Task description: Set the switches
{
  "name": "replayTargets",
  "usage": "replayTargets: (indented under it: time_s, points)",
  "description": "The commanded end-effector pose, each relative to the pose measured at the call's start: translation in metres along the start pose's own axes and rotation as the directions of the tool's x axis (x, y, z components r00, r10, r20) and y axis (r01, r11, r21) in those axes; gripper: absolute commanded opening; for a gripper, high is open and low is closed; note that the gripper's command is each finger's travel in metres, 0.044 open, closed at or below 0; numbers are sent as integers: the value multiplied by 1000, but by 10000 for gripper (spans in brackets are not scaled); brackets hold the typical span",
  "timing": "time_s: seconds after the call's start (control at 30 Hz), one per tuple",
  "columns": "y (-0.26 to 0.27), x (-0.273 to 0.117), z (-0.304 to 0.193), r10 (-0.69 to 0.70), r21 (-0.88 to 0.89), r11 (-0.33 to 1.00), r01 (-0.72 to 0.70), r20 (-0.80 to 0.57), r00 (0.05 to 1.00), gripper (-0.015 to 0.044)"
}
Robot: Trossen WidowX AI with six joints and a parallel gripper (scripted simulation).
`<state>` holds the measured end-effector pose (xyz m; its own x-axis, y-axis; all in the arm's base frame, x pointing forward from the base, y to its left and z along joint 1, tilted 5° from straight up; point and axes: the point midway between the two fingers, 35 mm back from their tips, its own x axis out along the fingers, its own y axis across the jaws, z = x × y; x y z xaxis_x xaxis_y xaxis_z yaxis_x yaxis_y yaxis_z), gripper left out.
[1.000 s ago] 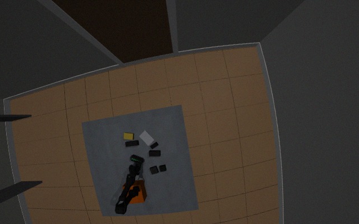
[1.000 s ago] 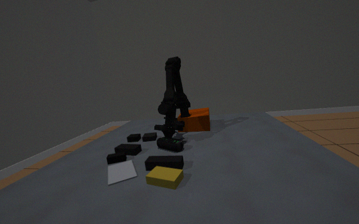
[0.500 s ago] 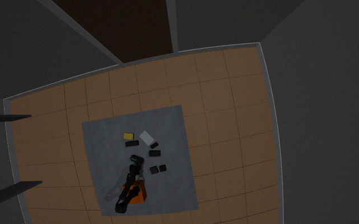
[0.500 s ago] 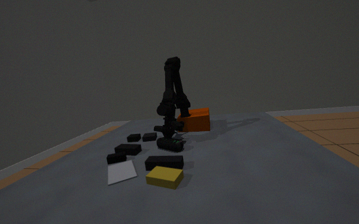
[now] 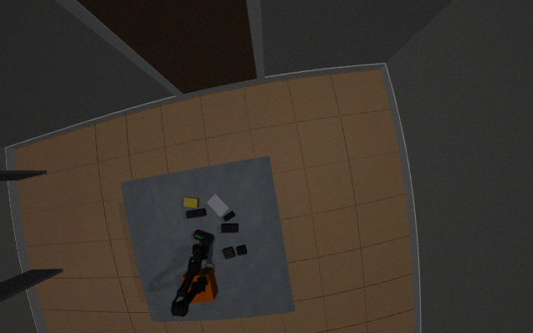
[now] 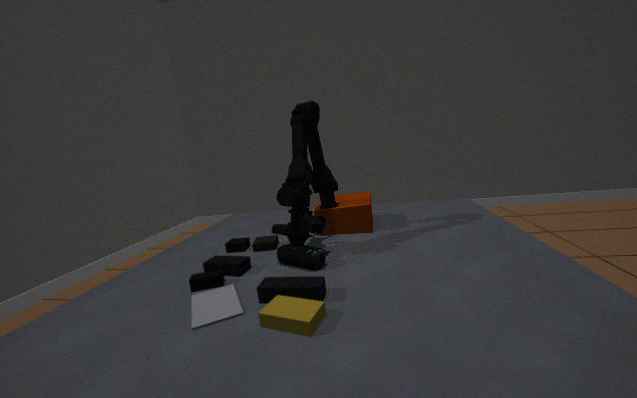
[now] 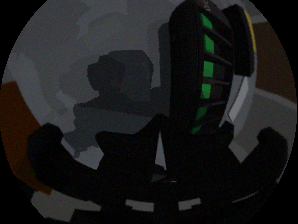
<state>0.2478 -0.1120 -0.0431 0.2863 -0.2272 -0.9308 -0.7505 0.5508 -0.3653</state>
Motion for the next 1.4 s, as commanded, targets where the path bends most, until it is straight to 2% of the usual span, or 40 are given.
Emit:
replayTargets:
  time_s: [0.0,1.1,1.37]
  points:
    - [-10,1,1,-22,2,1000,22,0,1000,0]
    - [-19,3,0,-23,2,1000,23,0,1000,0]
    - [1,-52,2,-18,2,1000,18,1,1000,0]
